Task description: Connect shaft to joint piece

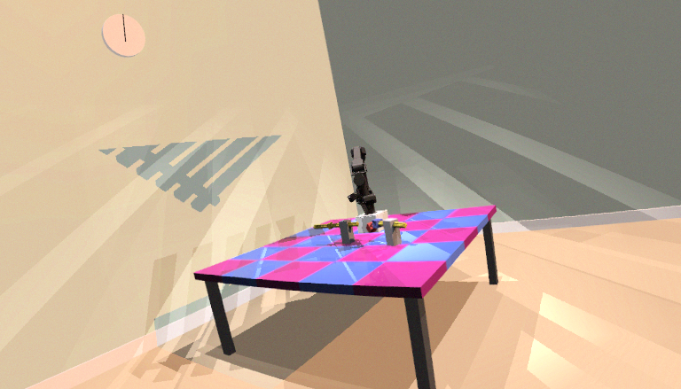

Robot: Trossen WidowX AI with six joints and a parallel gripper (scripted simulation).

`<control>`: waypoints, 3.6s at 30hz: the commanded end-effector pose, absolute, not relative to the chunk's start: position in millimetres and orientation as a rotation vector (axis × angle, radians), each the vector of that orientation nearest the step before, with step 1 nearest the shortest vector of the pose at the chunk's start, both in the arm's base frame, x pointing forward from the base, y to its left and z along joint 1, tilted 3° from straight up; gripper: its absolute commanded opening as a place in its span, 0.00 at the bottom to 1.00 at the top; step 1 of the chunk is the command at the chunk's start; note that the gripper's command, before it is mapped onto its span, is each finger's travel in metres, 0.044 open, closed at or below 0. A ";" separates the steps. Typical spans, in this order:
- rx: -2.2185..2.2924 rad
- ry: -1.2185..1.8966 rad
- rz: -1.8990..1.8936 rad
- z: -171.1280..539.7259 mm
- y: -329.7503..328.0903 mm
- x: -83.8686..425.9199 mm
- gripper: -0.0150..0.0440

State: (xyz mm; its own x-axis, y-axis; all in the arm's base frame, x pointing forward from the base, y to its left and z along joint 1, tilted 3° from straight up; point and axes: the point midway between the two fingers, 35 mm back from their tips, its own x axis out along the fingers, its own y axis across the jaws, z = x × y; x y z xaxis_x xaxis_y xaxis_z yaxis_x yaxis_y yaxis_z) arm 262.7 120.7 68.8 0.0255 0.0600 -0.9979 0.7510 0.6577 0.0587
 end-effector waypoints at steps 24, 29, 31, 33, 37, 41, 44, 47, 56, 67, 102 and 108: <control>1.457 1.203 -1.158 62.7 118.1 261.3 1.00; 1.587 1.140 -1.258 61.3 117.5 260.9 1.00; 1.639 1.113 -1.297 60.8 117.3 260.8 1.00; 1.690 1.086 -1.337 60.3 117.1 260.6 1.00; 1.792 1.028 -1.416 59.2 116.6 260.3 1.00; 1.829 1.005 -1.446 58.9 116.4 260.1 1.00; 1.829 1.005 -1.446 58.9 116.4 260.1 1.00; 1.829 1.005 -1.446 49.4 116.7 261.3 1.00; 1.829 1.005 -1.446 -7.3 115.6 260.6 1.00; 1.829 1.005 -1.446 -25.6 115.3 258.8 1.00; 1.829 1.006 -1.446 -51.2 120.4 261.6 0.56; 1.829 1.006 -1.446 -51.2 120.4 261.6 0.56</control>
State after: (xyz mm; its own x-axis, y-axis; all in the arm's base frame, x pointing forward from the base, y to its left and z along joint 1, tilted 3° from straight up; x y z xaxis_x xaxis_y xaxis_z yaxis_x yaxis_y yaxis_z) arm 261.4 120.0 -51.0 0.1218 0.1958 -0.9731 0.8441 -0.5362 -0.0023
